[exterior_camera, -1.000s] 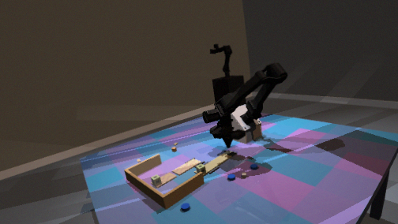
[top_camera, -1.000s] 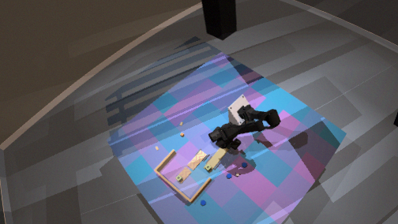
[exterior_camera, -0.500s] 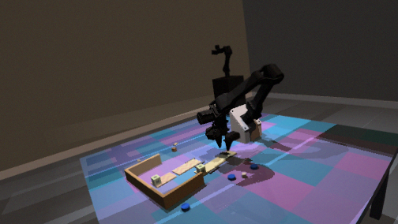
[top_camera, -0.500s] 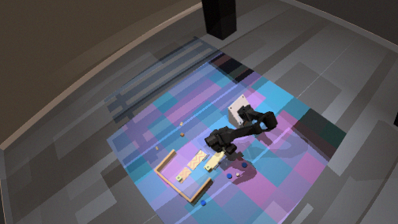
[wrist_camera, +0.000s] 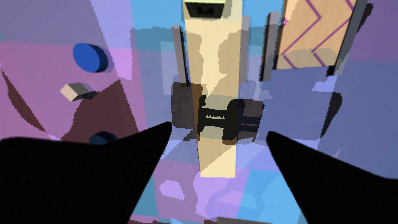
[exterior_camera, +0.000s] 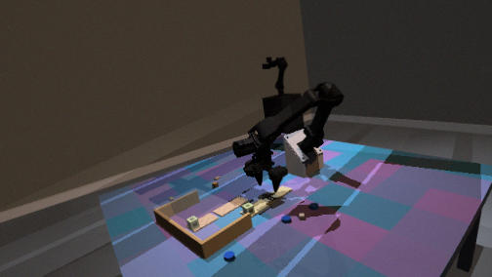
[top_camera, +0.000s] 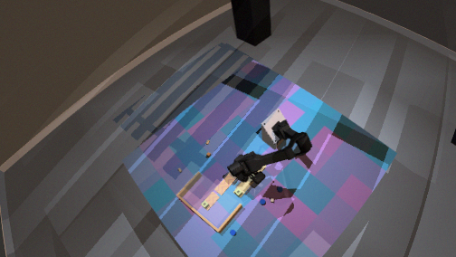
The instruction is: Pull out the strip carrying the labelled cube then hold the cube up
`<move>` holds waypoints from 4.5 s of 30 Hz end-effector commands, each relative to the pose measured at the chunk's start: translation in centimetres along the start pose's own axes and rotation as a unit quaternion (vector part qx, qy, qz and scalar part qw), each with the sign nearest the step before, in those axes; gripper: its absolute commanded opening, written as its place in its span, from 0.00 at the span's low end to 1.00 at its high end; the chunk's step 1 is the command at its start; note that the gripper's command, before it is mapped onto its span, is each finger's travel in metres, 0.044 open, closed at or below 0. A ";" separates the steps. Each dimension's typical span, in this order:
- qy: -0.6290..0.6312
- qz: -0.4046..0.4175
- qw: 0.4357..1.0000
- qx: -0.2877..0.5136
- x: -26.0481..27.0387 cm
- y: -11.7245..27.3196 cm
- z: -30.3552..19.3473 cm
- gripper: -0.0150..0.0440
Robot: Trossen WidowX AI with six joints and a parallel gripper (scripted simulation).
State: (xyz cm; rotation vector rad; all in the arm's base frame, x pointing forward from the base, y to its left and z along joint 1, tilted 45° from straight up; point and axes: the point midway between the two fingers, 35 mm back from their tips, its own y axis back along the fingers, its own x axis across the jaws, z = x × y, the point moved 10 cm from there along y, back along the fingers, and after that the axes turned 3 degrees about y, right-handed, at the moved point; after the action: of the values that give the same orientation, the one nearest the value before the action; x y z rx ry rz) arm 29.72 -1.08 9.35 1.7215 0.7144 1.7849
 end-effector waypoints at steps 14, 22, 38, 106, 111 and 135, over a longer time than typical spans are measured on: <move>0.001 0.002 1.000 -0.003 0.6 0.8 5.8 1.00; 0.001 0.002 1.000 -0.004 1.0 1.2 8.5 1.00; 0.002 0.002 1.000 -0.005 1.6 1.1 11.4 0.73; 0.000 0.002 1.000 -0.003 0.5 0.6 5.1 0.25; -0.002 0.002 1.000 -0.002 0.2 0.6 3.3 0.25; -0.001 0.001 1.000 -0.002 -0.4 4.2 -0.1 0.25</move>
State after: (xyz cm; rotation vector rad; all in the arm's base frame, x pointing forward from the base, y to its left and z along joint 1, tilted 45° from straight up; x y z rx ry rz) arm 29.42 -4.12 11.63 1.7314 0.6984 1.7798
